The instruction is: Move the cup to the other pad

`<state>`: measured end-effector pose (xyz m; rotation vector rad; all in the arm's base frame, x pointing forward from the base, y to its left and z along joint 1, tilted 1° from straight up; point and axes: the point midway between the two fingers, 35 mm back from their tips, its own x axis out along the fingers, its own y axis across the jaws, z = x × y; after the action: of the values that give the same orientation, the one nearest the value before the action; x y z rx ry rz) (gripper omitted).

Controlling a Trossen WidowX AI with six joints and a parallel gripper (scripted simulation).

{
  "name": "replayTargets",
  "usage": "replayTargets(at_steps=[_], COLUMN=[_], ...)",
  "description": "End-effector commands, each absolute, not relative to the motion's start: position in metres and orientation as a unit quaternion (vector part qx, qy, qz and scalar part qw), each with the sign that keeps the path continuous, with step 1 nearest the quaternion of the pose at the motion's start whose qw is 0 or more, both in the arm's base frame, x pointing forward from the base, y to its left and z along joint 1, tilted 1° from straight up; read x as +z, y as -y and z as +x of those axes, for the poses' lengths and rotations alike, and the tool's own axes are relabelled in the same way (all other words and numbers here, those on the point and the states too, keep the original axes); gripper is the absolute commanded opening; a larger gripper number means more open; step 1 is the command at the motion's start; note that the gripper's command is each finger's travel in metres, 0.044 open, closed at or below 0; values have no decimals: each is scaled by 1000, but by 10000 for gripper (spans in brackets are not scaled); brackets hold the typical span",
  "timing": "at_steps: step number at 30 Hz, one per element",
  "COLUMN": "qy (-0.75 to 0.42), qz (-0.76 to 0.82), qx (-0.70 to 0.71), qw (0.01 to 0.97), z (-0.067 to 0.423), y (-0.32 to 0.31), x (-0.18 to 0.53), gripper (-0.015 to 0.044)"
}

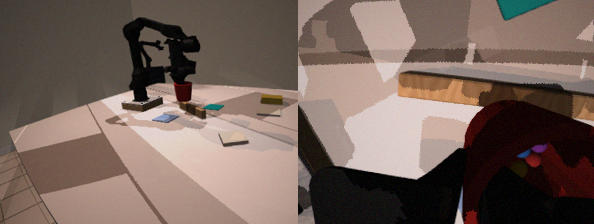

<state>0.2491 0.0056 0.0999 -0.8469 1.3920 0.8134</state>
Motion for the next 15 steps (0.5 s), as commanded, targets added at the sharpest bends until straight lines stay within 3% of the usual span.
replayTargets(at_steps=[1,15], qy=[-602,-602], qz=[-370,-369], qx=[349,350], qw=[615,616], z=[255,270], y=[-12,-40], x=[101,102], gripper=[0,0])
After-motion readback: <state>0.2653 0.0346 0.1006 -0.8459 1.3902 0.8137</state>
